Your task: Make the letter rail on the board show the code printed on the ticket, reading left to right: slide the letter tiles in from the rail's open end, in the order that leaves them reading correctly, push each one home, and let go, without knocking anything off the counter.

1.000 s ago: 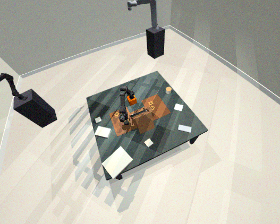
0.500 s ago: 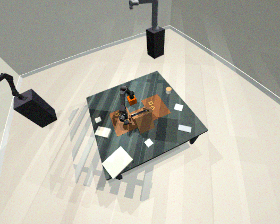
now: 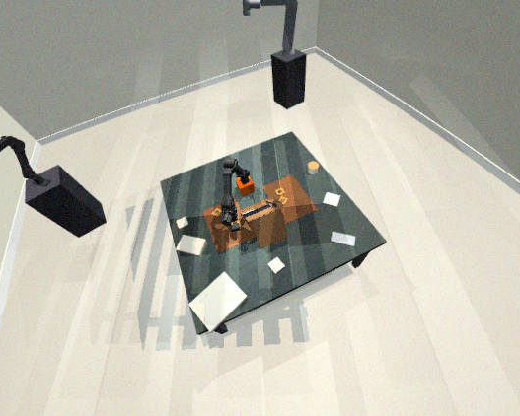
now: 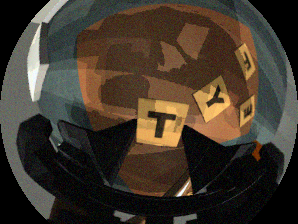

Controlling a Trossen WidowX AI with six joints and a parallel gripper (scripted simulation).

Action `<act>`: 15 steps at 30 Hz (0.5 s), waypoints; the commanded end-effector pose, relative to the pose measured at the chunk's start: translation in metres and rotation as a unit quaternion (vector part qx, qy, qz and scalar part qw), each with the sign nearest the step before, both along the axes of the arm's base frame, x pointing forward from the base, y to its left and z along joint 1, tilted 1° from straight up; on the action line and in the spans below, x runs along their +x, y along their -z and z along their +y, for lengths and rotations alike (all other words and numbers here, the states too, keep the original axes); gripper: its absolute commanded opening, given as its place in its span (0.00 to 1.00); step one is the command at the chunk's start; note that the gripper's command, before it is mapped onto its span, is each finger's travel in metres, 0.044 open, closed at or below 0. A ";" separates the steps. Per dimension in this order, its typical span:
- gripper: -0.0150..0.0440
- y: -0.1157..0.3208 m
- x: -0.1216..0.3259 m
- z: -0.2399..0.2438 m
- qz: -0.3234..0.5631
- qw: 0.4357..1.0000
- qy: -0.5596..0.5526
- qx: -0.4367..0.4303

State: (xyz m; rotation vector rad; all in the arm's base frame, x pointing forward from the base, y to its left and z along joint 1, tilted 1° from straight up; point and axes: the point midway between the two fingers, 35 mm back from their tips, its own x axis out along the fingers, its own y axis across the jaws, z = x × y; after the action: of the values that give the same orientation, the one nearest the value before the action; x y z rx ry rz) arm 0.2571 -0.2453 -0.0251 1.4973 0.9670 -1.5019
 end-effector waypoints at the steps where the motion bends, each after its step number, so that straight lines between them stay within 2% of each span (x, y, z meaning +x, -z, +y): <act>1: 0.25 0.000 0.000 0.000 -0.001 1.000 -0.002 0.000; 15: 0.25 -0.023 0.006 -0.015 -0.075 0.983 -0.162 -0.030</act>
State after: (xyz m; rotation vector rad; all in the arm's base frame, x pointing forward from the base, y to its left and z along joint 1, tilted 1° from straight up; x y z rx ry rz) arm 0.2614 -0.2576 -0.0098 1.3617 1.0125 -1.2358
